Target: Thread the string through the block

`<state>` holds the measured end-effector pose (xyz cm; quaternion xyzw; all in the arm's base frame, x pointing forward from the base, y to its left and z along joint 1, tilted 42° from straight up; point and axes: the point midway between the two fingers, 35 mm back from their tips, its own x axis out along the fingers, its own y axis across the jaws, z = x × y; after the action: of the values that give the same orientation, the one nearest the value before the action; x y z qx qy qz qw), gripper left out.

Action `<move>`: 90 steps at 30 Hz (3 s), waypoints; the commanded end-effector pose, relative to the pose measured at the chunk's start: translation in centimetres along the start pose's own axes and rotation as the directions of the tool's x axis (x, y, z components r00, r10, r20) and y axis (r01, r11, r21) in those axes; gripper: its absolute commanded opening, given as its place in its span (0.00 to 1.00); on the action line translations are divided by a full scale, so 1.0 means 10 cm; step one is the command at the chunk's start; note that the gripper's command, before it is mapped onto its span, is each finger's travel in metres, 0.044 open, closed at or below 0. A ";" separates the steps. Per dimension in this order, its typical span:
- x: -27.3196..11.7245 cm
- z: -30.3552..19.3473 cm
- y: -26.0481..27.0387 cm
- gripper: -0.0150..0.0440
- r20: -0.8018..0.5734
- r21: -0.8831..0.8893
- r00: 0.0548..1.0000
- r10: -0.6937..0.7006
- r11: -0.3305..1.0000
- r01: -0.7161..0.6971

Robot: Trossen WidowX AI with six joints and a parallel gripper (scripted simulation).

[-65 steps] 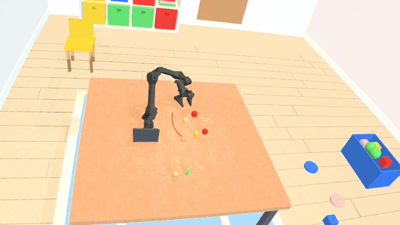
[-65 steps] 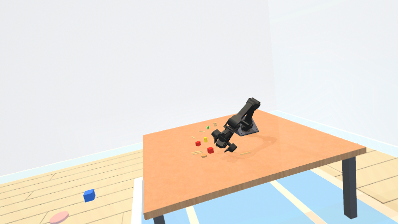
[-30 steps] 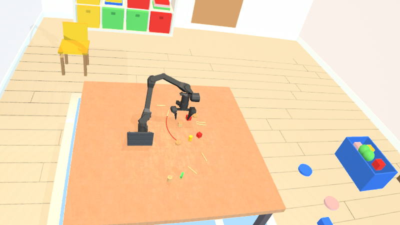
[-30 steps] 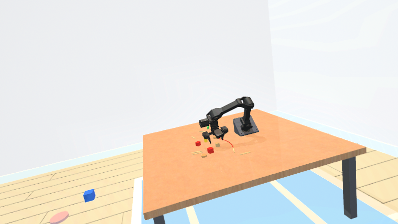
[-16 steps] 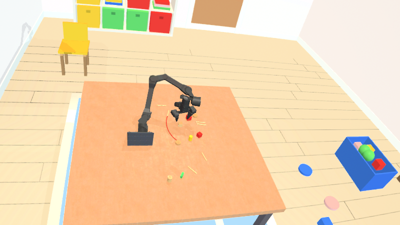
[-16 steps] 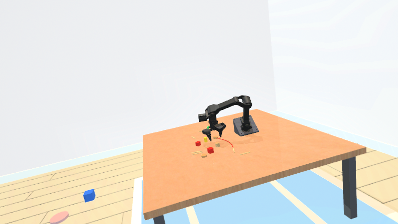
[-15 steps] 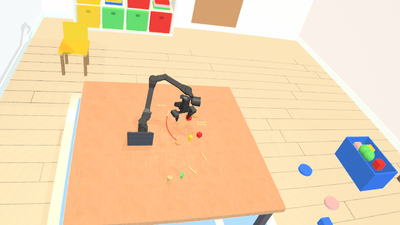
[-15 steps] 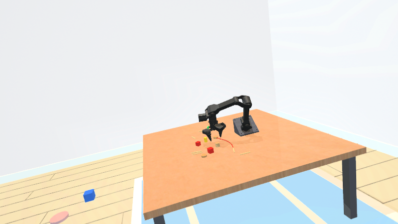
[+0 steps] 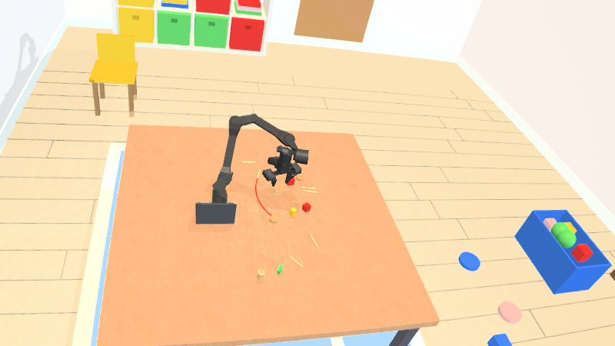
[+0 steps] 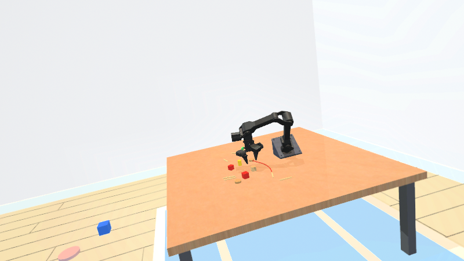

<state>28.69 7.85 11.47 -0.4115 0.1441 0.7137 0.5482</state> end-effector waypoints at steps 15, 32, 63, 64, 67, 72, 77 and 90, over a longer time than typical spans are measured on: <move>0.00 0.00 0.00 0.57 0.000 0.000 1.000 0.000 1.000 0.000; 0.00 0.00 0.00 0.25 0.000 0.000 1.000 0.000 1.000 0.000; 0.00 0.00 0.00 0.25 0.000 0.000 1.000 0.000 1.000 0.000; 0.00 0.00 0.00 0.25 0.000 0.000 1.000 0.000 1.000 0.000; 0.00 0.00 0.00 0.25 0.000 0.000 1.000 0.000 1.000 0.000; 0.00 0.00 0.00 0.25 0.000 0.000 1.000 0.000 1.000 0.000; 0.00 0.00 0.00 0.25 0.000 0.000 1.000 0.000 1.000 0.000; -0.01 1.09 0.24 0.70 -0.003 0.469 1.000 -0.002 0.883 0.003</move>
<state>26.21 10.87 14.34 -0.3555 0.2210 0.6933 0.5866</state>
